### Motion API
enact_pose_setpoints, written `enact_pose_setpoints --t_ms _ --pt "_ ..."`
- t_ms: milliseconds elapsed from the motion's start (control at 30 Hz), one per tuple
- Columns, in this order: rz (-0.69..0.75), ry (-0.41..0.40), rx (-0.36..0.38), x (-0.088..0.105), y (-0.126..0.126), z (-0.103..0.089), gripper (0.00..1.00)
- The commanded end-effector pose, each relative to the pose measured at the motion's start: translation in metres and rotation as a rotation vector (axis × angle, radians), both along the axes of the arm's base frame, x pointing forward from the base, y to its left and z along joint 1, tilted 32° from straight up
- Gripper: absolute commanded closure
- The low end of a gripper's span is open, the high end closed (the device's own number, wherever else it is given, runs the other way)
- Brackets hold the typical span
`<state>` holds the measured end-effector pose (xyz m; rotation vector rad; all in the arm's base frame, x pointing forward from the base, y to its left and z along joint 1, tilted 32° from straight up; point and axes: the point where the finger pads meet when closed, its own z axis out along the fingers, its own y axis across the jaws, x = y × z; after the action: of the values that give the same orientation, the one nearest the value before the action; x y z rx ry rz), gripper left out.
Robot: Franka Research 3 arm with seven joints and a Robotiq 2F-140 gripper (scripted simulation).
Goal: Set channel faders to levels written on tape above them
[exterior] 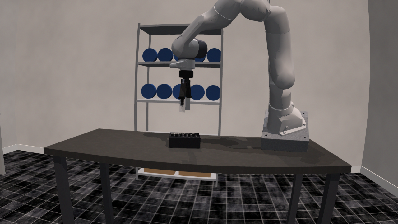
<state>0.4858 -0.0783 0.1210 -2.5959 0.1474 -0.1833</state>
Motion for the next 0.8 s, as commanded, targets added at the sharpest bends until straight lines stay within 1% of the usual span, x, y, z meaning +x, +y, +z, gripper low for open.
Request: enact_pose_setpoints --t_ms 0,67,100,300,400,500,567,600,767 --pt "-0.077 0.051 0.024 0.000 0.005 0.000 0.00" --pt "-0.222 0.144 0.065 0.002 0.013 -0.002 0.00" --pt "-0.269 0.174 0.079 0.002 0.018 -0.004 0.00" --pt "-0.397 0.266 0.136 0.007 0.055 -0.013 0.00" --pt "-0.452 0.315 0.165 0.008 0.069 -0.016 0.00" --pt "-0.510 0.363 0.190 0.009 0.074 -0.017 0.00" --pt "-0.510 0.363 0.190 0.009 0.074 -0.017 0.00" --pt "-0.568 0.403 0.209 0.009 0.075 -0.017 0.00" --pt "-0.683 0.475 0.242 0.009 0.075 -0.017 0.00"
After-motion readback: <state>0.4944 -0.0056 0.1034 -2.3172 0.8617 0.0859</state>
